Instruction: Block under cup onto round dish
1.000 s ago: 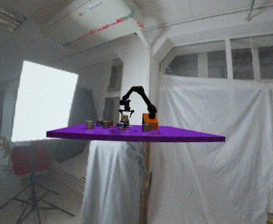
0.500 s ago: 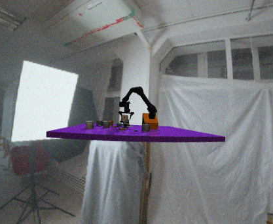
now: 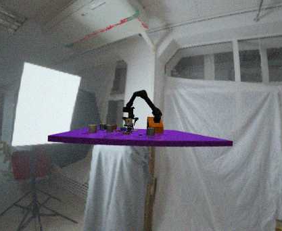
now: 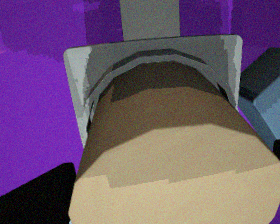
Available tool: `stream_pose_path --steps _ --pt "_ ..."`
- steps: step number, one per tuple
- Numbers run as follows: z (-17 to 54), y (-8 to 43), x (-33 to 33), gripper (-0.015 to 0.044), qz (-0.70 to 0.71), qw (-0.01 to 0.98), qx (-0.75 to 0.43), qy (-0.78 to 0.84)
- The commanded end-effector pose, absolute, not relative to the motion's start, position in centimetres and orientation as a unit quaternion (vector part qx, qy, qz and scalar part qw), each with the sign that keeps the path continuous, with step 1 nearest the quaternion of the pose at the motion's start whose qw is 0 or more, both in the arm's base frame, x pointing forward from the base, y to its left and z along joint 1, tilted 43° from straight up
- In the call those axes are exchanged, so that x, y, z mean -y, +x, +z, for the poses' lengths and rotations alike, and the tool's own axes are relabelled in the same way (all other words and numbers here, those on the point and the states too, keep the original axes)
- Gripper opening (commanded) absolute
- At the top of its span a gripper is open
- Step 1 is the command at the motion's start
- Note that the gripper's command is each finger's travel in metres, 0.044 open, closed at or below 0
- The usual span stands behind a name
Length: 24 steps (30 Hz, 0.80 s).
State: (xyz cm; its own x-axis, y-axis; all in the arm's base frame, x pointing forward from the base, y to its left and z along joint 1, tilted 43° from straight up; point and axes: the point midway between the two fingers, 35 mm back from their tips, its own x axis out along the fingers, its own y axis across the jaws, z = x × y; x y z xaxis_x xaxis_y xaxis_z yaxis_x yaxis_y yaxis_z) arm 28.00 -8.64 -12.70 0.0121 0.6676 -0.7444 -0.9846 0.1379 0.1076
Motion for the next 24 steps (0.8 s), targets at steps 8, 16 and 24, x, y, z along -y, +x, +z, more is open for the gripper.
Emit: stream_pose_path --steps 8,16,24 --pt "-13.72 27.62 7.50 0.0427 0.616 0.673 -0.342 -0.223" --pt "-13.72 27.62 7.50 0.0373 0.616 0.673 -0.342 -0.223" --pt "-13.72 27.62 7.50 0.0320 0.616 0.673 -0.342 -0.223"
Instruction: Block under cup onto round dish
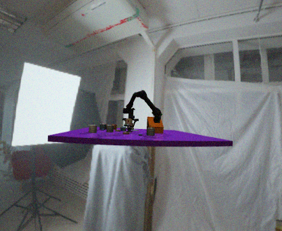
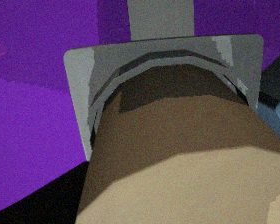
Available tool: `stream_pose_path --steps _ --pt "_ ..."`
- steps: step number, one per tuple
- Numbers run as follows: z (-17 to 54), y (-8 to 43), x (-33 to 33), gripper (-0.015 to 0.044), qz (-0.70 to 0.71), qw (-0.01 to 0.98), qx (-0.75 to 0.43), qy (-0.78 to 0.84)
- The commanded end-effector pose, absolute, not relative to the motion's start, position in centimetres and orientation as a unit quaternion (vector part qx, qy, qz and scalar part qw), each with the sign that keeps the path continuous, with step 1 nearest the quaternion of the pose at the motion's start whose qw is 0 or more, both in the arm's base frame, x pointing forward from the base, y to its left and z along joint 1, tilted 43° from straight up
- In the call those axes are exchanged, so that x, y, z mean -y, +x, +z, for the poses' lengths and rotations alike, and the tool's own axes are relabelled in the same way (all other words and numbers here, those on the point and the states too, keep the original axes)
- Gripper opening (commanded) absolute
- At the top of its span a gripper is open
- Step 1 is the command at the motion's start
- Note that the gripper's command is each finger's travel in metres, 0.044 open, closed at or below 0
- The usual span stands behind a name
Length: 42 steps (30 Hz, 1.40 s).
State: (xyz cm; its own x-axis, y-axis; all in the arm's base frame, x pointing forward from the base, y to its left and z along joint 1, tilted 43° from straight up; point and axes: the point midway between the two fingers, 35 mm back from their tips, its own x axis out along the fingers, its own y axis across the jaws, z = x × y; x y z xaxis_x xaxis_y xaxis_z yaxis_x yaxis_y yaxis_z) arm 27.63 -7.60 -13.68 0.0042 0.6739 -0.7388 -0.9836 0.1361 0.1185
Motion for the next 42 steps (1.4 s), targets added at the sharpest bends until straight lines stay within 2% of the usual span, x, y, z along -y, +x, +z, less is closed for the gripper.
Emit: stream_pose_path --steps 1,13,42 --pt "-13.7 27.6 7.5 0.0313 0.616 0.673 -0.342 -0.223" --pt "-13.1 27.8 8.3 0.0000 0.616 0.673 -0.343 -0.223" --pt "-10.7 28.2 10.9 0.0000 0.615 0.673 -0.344 -0.225"
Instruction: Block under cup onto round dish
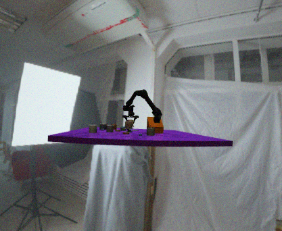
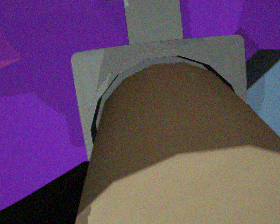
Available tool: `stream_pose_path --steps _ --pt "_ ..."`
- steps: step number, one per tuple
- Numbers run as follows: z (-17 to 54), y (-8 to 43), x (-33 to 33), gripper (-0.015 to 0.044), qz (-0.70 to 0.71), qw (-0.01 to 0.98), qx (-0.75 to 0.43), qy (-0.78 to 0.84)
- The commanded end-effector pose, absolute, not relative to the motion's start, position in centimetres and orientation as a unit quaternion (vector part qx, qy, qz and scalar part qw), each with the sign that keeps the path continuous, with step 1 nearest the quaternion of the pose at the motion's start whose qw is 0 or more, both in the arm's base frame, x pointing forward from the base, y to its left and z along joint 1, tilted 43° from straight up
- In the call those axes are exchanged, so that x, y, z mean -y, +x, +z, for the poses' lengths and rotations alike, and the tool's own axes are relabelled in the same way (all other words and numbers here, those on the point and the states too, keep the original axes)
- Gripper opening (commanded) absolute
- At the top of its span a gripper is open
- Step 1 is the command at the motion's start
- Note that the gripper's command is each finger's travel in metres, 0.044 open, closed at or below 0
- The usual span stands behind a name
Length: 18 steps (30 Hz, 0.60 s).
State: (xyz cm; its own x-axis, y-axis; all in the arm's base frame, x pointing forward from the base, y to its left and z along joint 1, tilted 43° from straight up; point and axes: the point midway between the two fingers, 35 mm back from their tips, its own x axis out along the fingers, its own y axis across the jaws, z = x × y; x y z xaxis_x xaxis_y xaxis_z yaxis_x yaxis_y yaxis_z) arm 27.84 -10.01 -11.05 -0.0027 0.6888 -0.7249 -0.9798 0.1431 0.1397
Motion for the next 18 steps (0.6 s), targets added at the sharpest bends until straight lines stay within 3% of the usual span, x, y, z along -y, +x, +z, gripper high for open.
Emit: stream_pose_path --steps 1,18 --pt "-10.6 28.2 11.0 0.0000 0.615 0.673 -0.344 -0.225" --pt "-9.1 28.2 12.5 0.0000 0.615 0.673 -0.345 -0.225"
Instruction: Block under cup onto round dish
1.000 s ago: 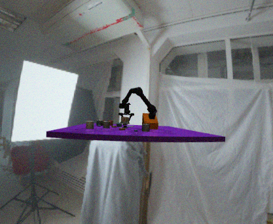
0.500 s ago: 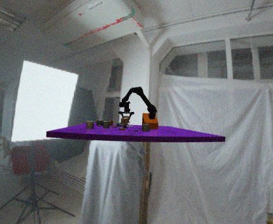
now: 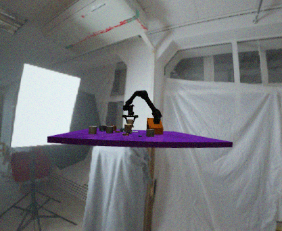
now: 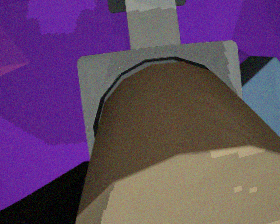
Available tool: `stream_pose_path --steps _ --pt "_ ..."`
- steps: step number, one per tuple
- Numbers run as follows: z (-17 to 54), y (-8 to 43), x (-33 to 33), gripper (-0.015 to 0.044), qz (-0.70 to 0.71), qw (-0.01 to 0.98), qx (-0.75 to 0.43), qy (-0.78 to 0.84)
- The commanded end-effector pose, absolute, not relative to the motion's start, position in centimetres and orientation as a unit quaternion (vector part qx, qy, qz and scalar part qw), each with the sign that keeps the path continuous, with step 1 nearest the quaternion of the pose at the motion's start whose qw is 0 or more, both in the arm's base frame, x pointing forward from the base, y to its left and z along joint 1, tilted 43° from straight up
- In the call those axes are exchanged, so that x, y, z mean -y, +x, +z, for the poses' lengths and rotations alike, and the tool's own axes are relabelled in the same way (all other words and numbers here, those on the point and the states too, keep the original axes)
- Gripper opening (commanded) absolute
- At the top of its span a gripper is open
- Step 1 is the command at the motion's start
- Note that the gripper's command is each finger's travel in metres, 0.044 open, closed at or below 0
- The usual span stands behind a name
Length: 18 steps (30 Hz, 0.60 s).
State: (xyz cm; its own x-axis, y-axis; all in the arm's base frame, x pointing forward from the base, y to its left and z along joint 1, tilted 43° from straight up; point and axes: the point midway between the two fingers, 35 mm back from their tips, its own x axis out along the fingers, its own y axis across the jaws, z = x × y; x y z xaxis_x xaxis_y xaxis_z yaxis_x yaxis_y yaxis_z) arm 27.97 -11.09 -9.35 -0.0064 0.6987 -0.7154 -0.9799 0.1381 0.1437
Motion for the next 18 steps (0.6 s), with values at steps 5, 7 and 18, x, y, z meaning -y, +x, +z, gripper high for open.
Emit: stream_pose_path --steps 5,7,18 --pt "-8.6 28.2 12.9 0.0000 0.615 0.673 -0.345 -0.225" --pt "-8.4 28.2 13.1 0.0000 0.615 0.673 -0.345 -0.225" --pt "-7.3 28.1 14.0 0.0000 0.615 0.673 -0.345 -0.225"
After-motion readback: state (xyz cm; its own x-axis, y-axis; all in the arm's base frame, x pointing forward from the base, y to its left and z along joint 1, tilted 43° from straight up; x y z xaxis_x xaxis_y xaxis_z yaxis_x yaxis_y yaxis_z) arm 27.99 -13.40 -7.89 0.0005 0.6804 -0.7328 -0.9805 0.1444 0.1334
